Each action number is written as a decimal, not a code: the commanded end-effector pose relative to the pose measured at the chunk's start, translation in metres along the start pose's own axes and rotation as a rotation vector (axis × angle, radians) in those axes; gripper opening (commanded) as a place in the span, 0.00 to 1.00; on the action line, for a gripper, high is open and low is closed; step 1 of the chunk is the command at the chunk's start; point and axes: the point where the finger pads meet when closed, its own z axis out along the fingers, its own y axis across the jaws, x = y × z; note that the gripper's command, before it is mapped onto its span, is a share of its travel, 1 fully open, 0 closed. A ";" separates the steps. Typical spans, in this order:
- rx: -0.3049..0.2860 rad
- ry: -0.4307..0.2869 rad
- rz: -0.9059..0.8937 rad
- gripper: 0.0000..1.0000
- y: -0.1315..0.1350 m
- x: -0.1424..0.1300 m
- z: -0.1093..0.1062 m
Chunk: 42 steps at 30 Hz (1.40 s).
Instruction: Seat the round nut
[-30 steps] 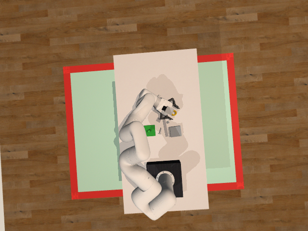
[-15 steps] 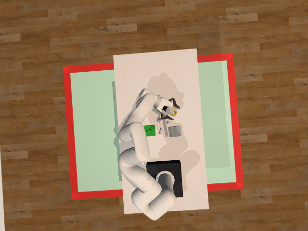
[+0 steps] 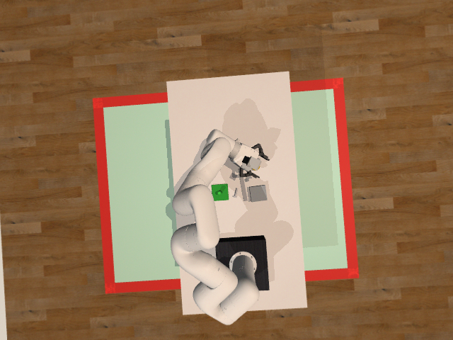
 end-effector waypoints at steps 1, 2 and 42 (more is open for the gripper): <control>0.001 -0.003 0.001 1.00 0.000 0.017 -0.003; 0.000 -0.004 0.001 1.00 0.000 0.020 -0.003; -0.054 -0.937 -0.056 1.00 0.009 0.037 -0.033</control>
